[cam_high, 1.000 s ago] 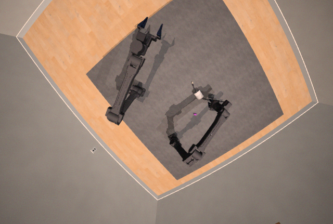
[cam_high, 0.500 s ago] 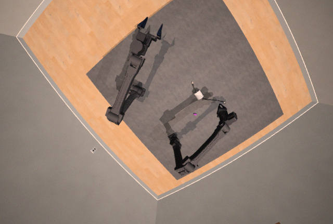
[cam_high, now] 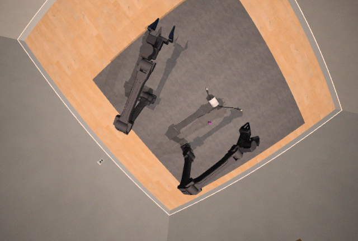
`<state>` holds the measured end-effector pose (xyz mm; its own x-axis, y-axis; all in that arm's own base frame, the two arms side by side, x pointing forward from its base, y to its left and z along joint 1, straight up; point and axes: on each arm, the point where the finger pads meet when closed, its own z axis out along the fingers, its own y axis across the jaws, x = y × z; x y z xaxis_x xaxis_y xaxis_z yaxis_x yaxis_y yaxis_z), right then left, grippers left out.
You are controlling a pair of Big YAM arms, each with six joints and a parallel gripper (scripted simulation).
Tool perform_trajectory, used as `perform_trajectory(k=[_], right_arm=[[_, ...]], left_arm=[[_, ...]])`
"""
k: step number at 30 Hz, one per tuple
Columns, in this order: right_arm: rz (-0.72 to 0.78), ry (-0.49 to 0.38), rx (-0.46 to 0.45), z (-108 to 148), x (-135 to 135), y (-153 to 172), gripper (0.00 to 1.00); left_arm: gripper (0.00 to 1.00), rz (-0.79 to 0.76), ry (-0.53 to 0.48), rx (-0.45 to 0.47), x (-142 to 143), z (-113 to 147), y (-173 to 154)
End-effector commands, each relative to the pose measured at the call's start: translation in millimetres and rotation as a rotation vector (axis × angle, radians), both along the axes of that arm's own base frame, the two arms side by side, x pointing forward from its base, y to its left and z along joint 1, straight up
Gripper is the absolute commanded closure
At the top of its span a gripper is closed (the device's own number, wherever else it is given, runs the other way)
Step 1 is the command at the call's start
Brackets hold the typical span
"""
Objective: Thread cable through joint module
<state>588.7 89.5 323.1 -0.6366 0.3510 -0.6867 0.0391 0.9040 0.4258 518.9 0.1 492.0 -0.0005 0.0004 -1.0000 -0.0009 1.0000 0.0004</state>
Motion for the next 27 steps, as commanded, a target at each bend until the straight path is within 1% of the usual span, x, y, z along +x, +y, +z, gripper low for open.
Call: perform_trajectory(k=[1,4,6,12,14,15,16,18,19,22,24,25,26,27], right_arm=[[0.029,-0.167,-0.090,38.8,1.2,-19.8,0.68],[0.021,-0.284,-0.158,68.2,-6.8,-34.4,0.68],[0.012,-0.352,-0.206,82.9,-11.8,-44.1,0.68],[-0.034,-0.567,-0.358,138.8,-39.0,-72.4,0.68],[-0.034,-0.567,-0.358,138.8,-39.0,-72.4,0.68],[-0.040,-0.593,-0.381,144.5,-40.6,-75.8,0.68],[-0.046,-0.608,-0.401,144.3,-44.1,-79.1,0.68],[-0.072,-0.654,-0.433,158.2,-53.9,-86.4,0.68],[-0.084,-0.654,-0.447,154.4,-52.8,-90.7,0.68],[-0.108,-0.697,-0.470,167.9,-62.8,-96.3,0.68],[-0.117,-0.718,-0.473,176.8,-66.4,-97.4,0.68],[-0.116,-0.737,-0.467,186.4,-68.1,-91.9,0.68],[-0.098,-0.716,-0.455,173.0,-64.7,-84.9,0.68],[-0.112,-0.751,-0.442,196.5,-67.9,-86.6,0.68]], left_arm=[[0.04,-0.009,-0.056,-0.008,4.2,29.7,-5.8],[0.04,-0.007,-0.062,-0.008,4.1,32.8,-4.6],[0.04,-0.008,-0.062,-0.008,4.3,33.4,-5.3],[0.04,-0.008,-0.071,-0.008,4.4,38.4,-5.3],[0.04,-0.008,-0.071,-0.008,4.4,38.4,-5.3],[0.04,-0.008,-0.071,-0.008,4.4,38.4,-5.3],[0.04,-0.009,-0.075,-0.008,4.5,40.9,-6.0],[0.04,-0.009,-0.076,-0.008,4.4,41.8,-5.8],[0.04,-0.007,-0.082,-0.008,4.4,45.1,-4.8],[0.04,-0.007,-0.064,-0.008,5.4,33.7,-5.3],[0.04,-0.008,-0.064,-0.008,5.4,34.1,-5.4],[0.04,-0.008,-0.069,-0.008,5.3,36.4,-5.6],[0.04,-0.008,-0.069,-0.008,5.3,36.3,-5.6],[0.04,-0.008,-0.069,-0.008,5.3,36.3,-5.6]])
